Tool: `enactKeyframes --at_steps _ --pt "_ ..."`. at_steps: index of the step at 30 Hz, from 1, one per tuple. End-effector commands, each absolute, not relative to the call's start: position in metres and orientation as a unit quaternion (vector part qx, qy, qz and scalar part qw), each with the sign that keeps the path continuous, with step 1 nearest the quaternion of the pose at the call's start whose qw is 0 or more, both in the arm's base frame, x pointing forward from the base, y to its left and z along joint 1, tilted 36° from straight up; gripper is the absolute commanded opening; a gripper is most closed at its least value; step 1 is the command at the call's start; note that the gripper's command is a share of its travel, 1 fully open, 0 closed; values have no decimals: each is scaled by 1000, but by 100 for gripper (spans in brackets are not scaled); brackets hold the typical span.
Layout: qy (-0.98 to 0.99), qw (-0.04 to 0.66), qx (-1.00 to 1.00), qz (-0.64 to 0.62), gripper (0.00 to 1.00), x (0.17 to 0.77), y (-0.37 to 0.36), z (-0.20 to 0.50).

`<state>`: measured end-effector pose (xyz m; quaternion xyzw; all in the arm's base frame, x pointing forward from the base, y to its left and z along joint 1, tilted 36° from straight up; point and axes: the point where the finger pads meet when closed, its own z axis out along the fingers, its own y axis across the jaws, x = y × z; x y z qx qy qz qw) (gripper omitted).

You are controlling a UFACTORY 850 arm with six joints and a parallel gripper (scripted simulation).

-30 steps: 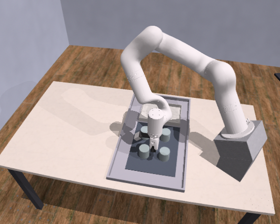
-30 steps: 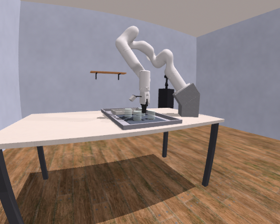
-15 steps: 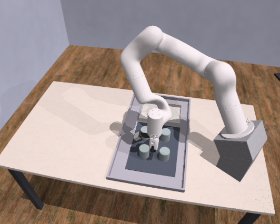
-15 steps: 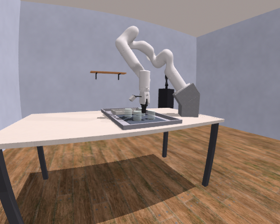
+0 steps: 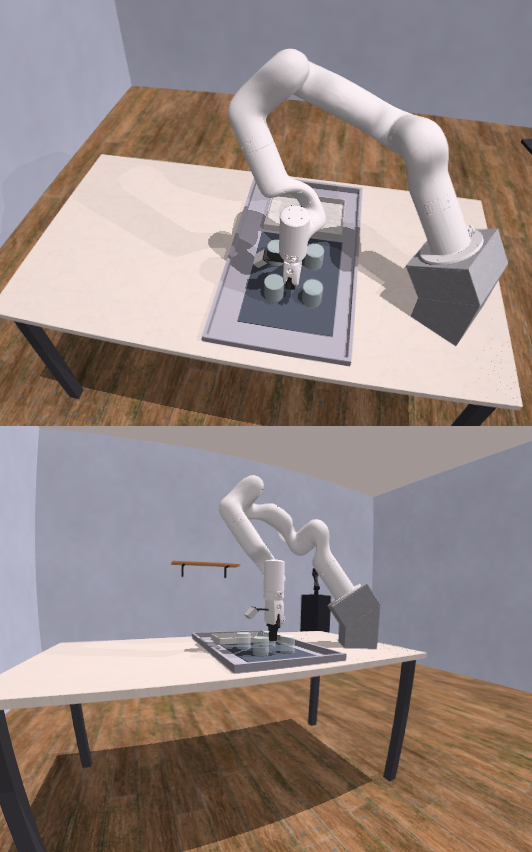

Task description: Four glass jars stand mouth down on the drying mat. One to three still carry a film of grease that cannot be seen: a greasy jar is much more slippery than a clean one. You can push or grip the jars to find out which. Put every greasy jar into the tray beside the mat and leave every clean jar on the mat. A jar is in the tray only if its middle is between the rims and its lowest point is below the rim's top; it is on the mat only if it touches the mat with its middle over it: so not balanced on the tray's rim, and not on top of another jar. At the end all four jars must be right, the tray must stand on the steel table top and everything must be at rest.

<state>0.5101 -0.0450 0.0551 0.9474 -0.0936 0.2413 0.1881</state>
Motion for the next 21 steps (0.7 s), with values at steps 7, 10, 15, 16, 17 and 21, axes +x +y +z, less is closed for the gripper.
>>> enactKeyframes --at_steps 7,10,15,16,17,21 --pt "-94 188 947 242 0 511 -45 56" --pt "-94 188 947 242 0 512 -45 56" --pt "-94 188 947 242 0 512 -45 57" --pt "-94 188 947 242 0 512 -45 57" --pt "-94 188 947 242 0 512 -45 57" --pt "-94 188 947 242 0 513 -45 57"
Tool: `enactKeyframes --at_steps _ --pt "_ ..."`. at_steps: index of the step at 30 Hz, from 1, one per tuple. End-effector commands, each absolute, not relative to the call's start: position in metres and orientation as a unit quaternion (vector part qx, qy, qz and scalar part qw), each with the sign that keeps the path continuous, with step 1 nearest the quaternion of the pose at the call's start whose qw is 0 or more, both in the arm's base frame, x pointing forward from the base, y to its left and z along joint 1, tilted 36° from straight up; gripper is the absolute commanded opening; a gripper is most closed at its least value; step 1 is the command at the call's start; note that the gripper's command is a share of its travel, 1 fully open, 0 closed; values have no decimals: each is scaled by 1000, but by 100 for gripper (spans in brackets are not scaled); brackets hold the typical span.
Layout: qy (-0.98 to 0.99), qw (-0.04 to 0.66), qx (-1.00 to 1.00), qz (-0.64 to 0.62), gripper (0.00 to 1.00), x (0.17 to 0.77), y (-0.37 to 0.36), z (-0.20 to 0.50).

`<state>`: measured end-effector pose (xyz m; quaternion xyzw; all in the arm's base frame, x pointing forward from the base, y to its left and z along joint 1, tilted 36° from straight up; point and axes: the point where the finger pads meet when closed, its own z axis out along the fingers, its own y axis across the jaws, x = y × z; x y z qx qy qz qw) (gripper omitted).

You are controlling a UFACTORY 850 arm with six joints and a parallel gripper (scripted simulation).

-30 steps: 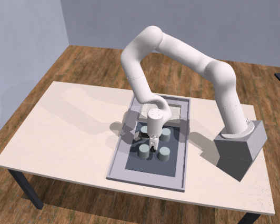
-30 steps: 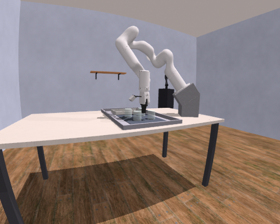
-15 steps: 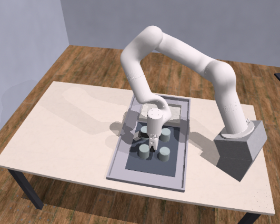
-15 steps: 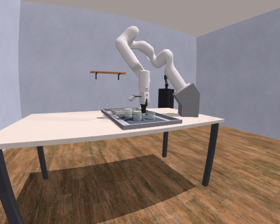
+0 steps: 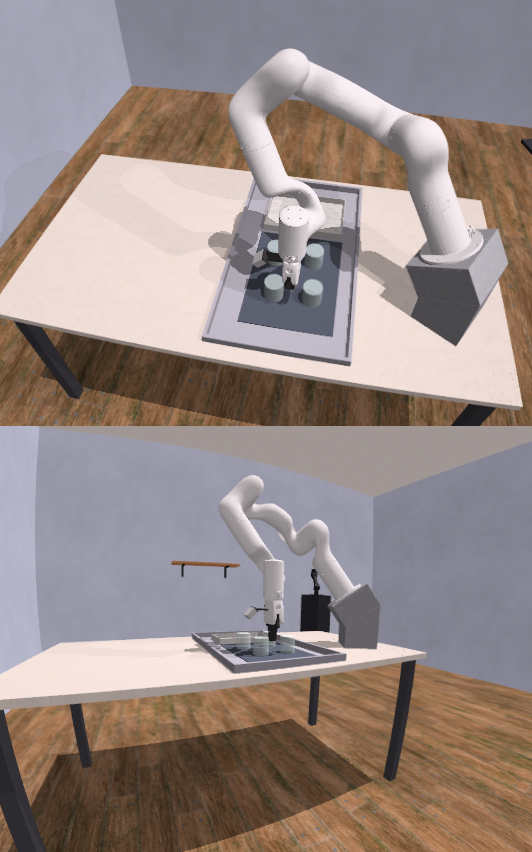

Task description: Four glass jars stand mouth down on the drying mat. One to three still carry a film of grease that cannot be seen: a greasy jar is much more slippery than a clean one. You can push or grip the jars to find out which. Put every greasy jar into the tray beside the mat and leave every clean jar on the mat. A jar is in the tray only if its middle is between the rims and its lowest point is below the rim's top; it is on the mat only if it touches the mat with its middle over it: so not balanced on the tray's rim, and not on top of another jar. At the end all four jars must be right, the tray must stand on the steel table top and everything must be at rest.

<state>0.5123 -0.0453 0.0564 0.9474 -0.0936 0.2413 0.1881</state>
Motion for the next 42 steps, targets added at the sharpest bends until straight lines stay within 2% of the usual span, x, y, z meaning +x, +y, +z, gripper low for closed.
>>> enactKeyframes --at_steps 1,42 --pt "-94 188 947 242 0 513 -45 57" --pt "-94 188 947 242 0 517 -45 59"
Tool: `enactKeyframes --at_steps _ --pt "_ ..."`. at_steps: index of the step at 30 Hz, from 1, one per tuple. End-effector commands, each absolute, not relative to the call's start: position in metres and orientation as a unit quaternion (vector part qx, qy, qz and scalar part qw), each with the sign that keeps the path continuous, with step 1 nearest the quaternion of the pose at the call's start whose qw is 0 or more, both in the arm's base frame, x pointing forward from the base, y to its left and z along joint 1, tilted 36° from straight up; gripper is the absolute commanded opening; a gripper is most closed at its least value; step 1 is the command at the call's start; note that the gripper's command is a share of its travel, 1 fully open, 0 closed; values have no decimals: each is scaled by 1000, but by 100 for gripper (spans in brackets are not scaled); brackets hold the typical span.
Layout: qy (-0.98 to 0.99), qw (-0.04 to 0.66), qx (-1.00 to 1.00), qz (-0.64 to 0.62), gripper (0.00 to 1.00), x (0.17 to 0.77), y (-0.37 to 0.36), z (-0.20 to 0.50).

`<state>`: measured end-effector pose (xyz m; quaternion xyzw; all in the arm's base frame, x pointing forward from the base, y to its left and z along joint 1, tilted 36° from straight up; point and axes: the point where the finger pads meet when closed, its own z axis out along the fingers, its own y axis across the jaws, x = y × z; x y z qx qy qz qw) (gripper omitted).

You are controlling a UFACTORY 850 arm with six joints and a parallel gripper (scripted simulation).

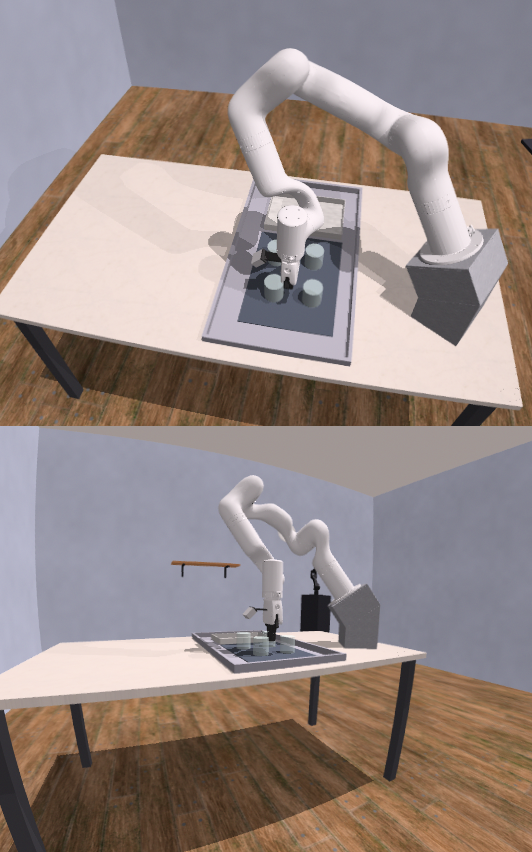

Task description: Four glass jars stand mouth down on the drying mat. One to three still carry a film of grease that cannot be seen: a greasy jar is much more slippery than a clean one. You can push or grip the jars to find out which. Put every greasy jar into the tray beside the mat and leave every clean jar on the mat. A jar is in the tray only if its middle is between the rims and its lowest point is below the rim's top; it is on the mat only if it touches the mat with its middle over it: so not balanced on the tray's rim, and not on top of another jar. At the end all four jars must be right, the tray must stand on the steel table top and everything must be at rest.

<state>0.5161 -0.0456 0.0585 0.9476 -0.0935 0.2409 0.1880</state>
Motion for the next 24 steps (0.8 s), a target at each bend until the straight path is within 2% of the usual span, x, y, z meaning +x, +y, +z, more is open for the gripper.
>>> enactKeyframes --at_steps 1,24 --pt "-94 188 947 242 0 517 -45 59" --pt "-94 188 947 242 0 519 -45 62"
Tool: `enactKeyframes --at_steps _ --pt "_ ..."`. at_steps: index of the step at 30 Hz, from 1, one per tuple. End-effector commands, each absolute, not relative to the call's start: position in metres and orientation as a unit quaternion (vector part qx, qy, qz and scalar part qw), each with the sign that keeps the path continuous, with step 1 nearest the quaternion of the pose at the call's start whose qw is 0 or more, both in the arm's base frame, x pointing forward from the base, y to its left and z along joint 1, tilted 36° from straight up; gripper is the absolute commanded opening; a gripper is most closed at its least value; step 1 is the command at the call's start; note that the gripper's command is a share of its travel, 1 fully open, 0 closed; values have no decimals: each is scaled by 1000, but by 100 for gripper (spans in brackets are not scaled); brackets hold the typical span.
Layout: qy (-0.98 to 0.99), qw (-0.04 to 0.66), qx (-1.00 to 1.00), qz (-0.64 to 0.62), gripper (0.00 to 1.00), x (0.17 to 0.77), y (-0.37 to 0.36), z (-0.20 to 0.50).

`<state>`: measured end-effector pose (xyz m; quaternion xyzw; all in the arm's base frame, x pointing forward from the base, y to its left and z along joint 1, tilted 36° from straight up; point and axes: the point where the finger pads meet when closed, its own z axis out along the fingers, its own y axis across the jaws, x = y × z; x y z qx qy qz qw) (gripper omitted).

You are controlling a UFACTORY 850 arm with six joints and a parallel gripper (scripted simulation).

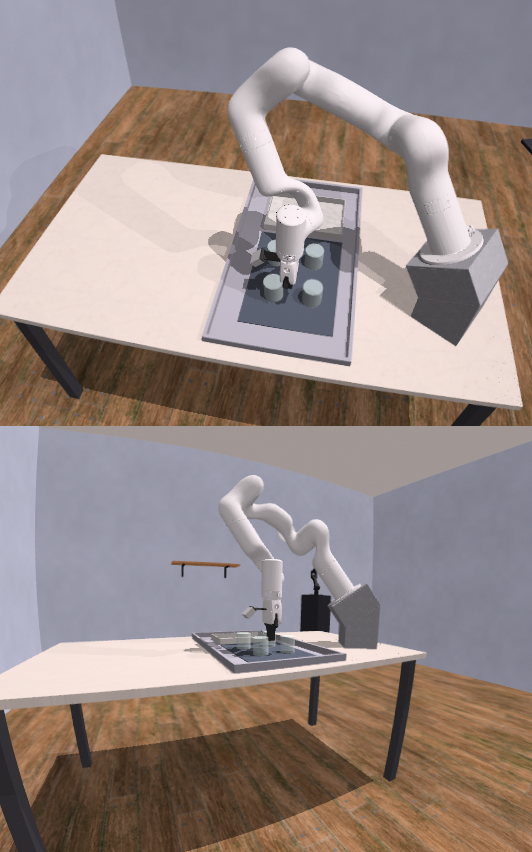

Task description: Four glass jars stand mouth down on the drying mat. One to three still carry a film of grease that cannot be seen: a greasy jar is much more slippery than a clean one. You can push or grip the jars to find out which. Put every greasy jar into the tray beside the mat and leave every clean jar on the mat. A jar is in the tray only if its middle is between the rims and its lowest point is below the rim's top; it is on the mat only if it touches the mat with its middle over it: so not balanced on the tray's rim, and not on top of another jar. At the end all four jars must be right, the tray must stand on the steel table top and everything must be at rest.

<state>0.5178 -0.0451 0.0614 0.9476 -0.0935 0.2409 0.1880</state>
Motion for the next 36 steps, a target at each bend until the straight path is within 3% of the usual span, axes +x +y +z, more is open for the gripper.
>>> enactKeyframes --at_steps 1,36 --pt "-94 188 947 242 0 519 -45 63" --pt "-94 188 947 242 0 521 -44 67"
